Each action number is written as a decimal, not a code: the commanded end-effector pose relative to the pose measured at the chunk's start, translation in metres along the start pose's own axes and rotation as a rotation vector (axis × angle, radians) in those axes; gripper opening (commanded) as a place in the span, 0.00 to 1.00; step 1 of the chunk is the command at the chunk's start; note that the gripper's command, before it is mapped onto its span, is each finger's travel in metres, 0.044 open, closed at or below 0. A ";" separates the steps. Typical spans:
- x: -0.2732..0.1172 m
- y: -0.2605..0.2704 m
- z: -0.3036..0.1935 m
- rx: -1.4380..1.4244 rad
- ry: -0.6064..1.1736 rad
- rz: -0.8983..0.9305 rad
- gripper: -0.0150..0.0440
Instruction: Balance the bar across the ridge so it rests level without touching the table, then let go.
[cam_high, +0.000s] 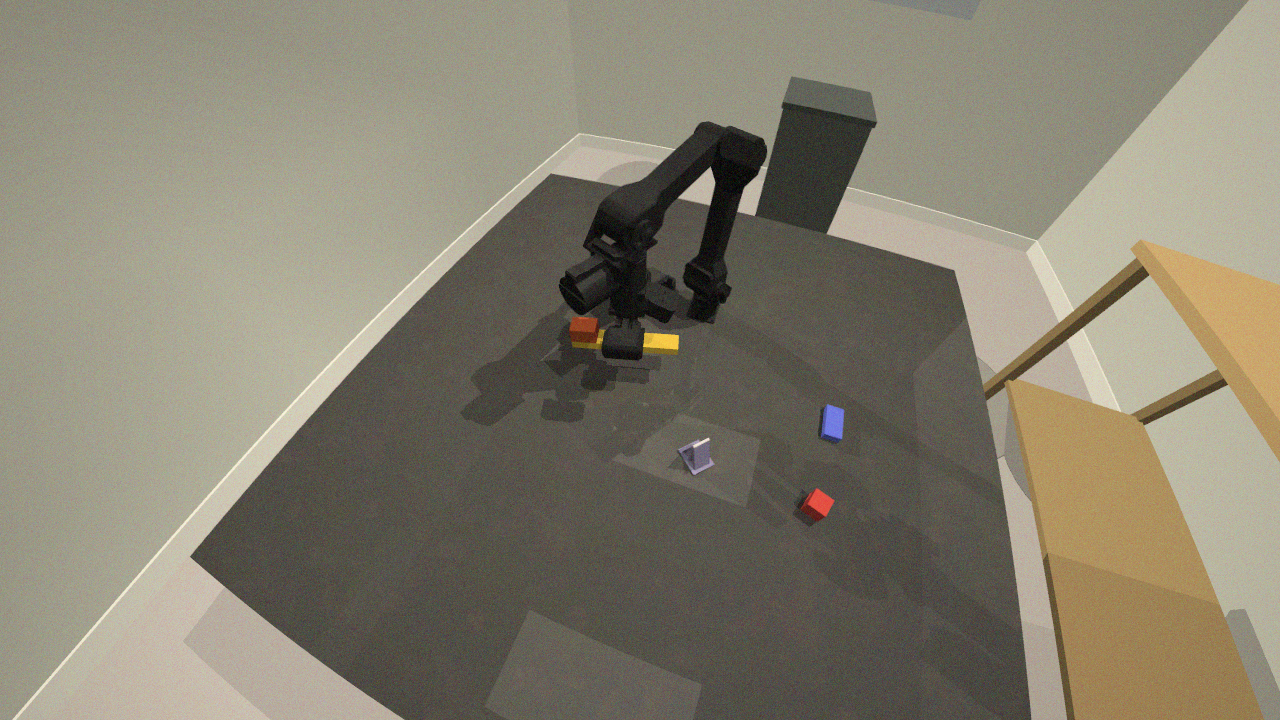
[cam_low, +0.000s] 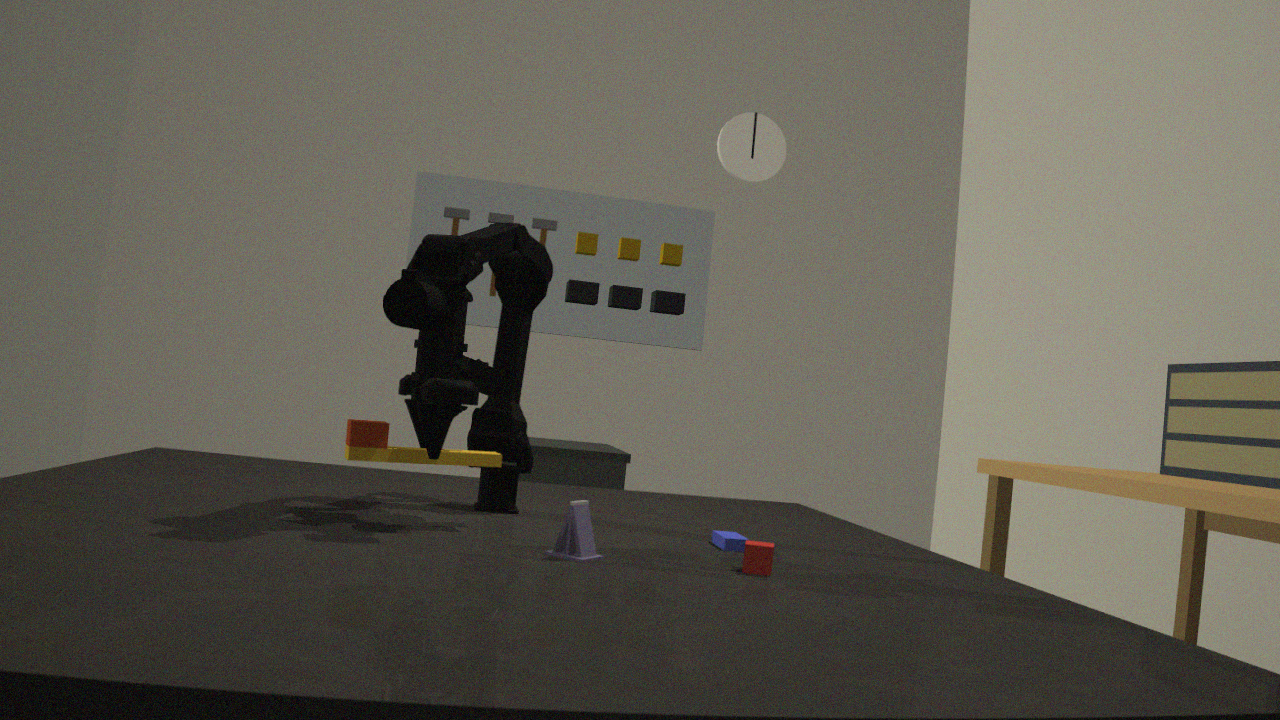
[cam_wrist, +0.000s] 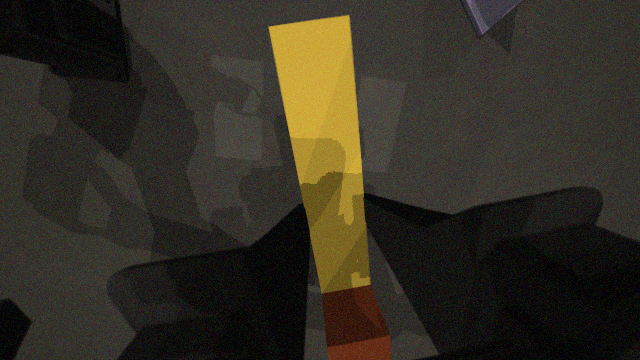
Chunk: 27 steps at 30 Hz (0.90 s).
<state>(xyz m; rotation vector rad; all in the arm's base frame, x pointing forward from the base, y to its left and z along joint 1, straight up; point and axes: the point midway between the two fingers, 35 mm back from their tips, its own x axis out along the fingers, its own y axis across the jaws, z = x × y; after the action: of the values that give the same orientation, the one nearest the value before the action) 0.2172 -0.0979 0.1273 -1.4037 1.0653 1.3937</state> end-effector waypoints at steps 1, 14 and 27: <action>-0.013 0.001 0.000 -0.002 0.014 -0.010 0.25; -0.034 -0.006 0.005 0.045 0.014 -0.010 0.25; -0.039 -0.043 0.019 0.224 0.011 -0.015 0.25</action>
<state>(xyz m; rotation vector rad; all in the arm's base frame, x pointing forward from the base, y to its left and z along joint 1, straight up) 0.2465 -0.0721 0.1638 -1.2752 1.1569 1.2483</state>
